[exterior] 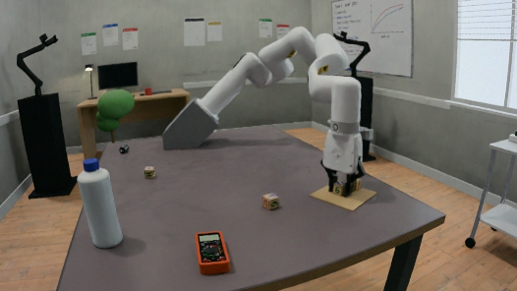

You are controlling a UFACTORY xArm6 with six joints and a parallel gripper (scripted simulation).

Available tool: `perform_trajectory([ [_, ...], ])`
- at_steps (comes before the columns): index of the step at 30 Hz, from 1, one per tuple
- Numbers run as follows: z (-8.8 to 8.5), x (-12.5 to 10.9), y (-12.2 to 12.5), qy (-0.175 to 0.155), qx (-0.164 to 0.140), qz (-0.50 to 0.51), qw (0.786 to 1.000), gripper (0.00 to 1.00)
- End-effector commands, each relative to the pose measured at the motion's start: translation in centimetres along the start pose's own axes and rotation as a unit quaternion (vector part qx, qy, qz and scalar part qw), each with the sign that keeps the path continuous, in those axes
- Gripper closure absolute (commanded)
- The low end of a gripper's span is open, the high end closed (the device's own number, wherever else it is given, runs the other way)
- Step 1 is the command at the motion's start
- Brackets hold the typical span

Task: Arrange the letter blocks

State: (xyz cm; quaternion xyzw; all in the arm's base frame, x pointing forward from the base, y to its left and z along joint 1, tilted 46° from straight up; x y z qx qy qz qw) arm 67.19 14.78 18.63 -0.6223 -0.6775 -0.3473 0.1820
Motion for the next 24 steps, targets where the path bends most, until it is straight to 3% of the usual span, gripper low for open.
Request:
perform_trajectory([
  [1, -0.19, 0.03, 0.13, 0.000, -0.002, -0.001, 1.000, 0.52],
  [5, -0.19, 0.03, 0.13, 0.000, -0.002, -0.001, 1.000, 0.52],
  [6, -0.19, 0.03, 0.13, 0.000, -0.002, -0.001, 1.000, 0.72],
  [24, -0.19, 0.03, 0.13, 0.000, -0.002, -0.001, 1.000, 0.72],
])
Point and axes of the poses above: the point where the finger pads meet when closed, its own z axis out along the fingers, its own y axis across the jaws, x = y × z, the point moved 2 cm from there along -z, back along the fingers, and after that the axes turned 14 degrees about z, right-handed, at the moved point
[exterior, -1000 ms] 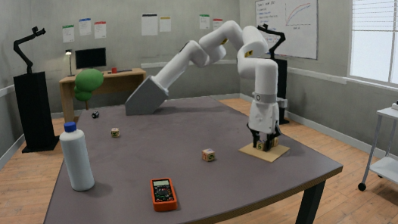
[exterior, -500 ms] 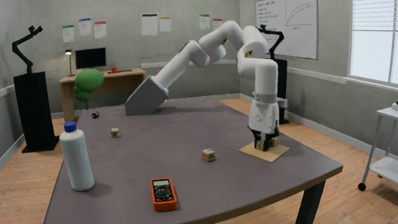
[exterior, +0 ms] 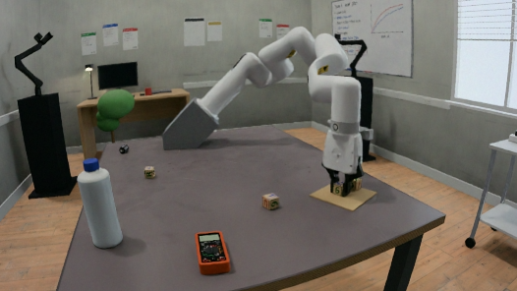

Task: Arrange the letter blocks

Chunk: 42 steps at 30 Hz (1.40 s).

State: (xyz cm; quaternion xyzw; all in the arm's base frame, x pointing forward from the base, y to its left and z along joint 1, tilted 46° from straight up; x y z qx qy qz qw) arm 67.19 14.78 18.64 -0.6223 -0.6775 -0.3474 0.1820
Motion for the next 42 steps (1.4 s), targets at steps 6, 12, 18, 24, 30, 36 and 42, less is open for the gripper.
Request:
perform_trajectory([
  [6, -0.2, 0.0, 0.1, 0.000, -0.002, 0.000, 1.000, 0.72],
  [12, -0.2, 0.0, 0.1, 0.000, -0.002, 0.000, 1.000, 0.72],
  [18, -0.4, 0.0, 0.1, 0.000, -0.002, 0.000, 1.000, 0.72],
  [24, -3.1, 0.0, 0.1, 0.000, -0.002, -0.001, 1.000, 0.72],
  [30, -7.6, 0.0, 0.1, 0.000, -0.002, -0.001, 1.000, 0.72],
  [36, -9.6, 0.0, 0.1, 0.000, -0.002, -0.001, 1.000, 0.72],
  [42, -10.2, 0.0, 0.1, 0.000, -0.002, -0.001, 1.000, 0.72],
])
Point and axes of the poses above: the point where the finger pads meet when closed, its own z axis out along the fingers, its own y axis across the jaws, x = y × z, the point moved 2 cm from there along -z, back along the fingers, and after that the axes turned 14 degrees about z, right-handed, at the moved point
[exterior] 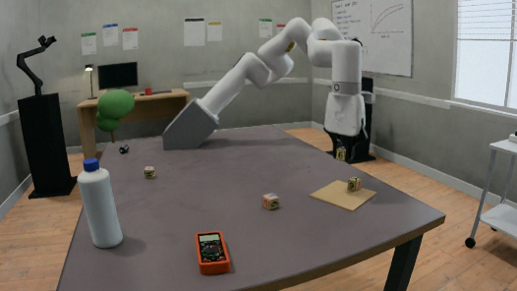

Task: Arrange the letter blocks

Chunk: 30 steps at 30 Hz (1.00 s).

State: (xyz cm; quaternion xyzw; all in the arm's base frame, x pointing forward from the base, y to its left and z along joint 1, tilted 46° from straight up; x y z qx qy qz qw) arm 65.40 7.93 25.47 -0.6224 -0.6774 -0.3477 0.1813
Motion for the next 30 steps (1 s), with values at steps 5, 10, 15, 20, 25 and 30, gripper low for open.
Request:
perform_trajectory([
  [5, -0.35, 0.01, 0.06, 0.000, -0.001, 0.000, 1.000, 0.72],
  [10, -0.35, 0.01, 0.06, 0.000, -0.001, -0.002, 1.000, 0.72],
  [15, -0.35, 0.03, 0.07, 0.000, -0.001, -0.021, 1.000, 0.72],
  [20, -0.35, 0.06, 0.11, 0.000, -0.001, -0.080, 0.997, 0.72],
  [25, -0.35, 0.09, 0.15, 0.000, -0.001, -0.137, 0.991, 0.72],
  [30, -0.36, 0.14, 0.20, 0.000, -0.001, -0.213, 0.977, 0.72],
])
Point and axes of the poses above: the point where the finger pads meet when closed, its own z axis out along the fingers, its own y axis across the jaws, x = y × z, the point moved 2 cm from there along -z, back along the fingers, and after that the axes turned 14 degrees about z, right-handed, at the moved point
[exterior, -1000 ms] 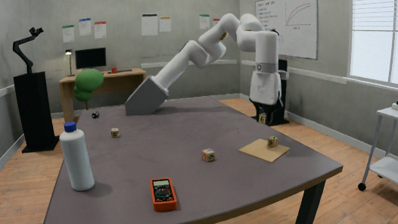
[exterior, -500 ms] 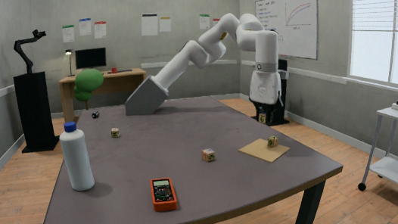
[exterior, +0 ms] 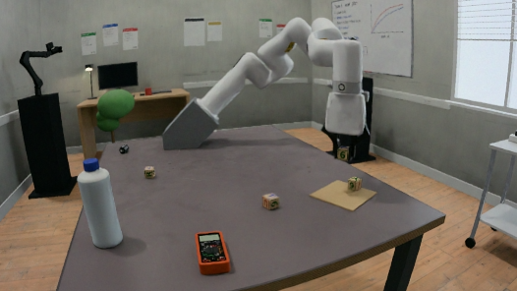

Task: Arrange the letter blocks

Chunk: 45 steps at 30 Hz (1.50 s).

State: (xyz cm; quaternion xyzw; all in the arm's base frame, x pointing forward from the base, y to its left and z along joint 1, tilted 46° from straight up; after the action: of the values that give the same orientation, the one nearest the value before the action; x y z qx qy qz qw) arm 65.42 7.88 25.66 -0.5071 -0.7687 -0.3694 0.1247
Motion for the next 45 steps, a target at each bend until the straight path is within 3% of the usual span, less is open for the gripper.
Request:
perform_trajectory([
  [1, -0.20, 0.01, 0.15, 0.000, -0.004, -0.070, 0.998, 0.72],
  [11, -0.20, 0.06, 0.24, 0.000, -0.004, -0.183, 0.983, 0.72],
  [26, -0.21, 0.14, 0.42, -0.001, -0.004, -0.402, 0.916, 0.72],
  [28, -0.21, 0.14, 0.42, -0.001, -0.004, -0.402, 0.916, 0.72],
  [29, -0.21, 0.16, 0.46, -0.001, -0.004, -0.439, 0.898, 0.72],
  [33, -0.21, 0.17, 0.49, -0.002, -0.004, -0.479, 0.878, 0.72],
  [43, -0.22, 0.23, 0.61, -0.002, -0.003, -0.600, 0.800, 0.72],
  [45, -0.22, 0.23, 0.61, -0.002, -0.003, -0.600, 0.800, 0.72],
])
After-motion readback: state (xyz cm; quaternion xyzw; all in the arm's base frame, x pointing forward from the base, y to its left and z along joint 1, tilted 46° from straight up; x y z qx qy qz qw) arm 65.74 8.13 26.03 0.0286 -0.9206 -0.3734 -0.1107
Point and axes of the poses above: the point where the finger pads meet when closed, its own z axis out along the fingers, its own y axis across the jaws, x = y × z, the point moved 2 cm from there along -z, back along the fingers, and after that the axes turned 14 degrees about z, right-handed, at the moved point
